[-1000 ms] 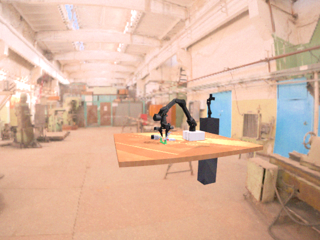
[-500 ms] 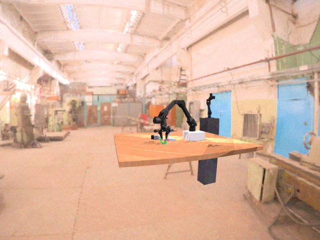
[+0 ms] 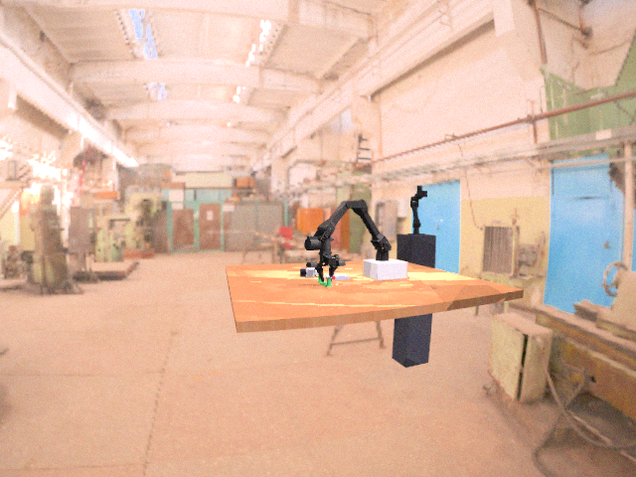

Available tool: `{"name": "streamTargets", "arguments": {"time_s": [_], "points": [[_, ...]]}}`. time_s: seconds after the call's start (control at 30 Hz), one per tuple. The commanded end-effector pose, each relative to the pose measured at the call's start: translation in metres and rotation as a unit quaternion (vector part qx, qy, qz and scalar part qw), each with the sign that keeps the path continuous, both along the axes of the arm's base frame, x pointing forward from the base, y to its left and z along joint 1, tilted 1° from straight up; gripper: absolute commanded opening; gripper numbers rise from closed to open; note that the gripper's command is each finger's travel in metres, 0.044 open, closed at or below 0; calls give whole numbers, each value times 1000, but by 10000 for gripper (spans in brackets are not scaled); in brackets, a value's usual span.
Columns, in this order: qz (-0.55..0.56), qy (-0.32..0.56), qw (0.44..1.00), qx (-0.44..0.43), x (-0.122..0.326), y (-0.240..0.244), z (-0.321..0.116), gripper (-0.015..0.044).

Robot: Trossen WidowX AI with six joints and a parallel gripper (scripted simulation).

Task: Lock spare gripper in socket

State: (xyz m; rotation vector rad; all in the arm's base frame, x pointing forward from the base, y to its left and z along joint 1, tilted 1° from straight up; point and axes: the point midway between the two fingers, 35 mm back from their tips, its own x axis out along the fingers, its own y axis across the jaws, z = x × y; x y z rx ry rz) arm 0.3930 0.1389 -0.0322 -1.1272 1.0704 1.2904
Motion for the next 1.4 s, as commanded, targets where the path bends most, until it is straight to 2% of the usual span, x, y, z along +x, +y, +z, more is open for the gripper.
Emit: {"name": "streamTargets", "arguments": {"time_s": [0.0,0.17,0.27,1.1,1.37], "points": [[1,0,1000,-1,0,0,-2,154],[1,0,1000,-1,0,0,-2,23],[1,0,1000,-1,0,0,-2,3],[0,12,1000,-3,-6,-1,27,0],[0,15,1000,-4,-7,-2,24,0]]}}
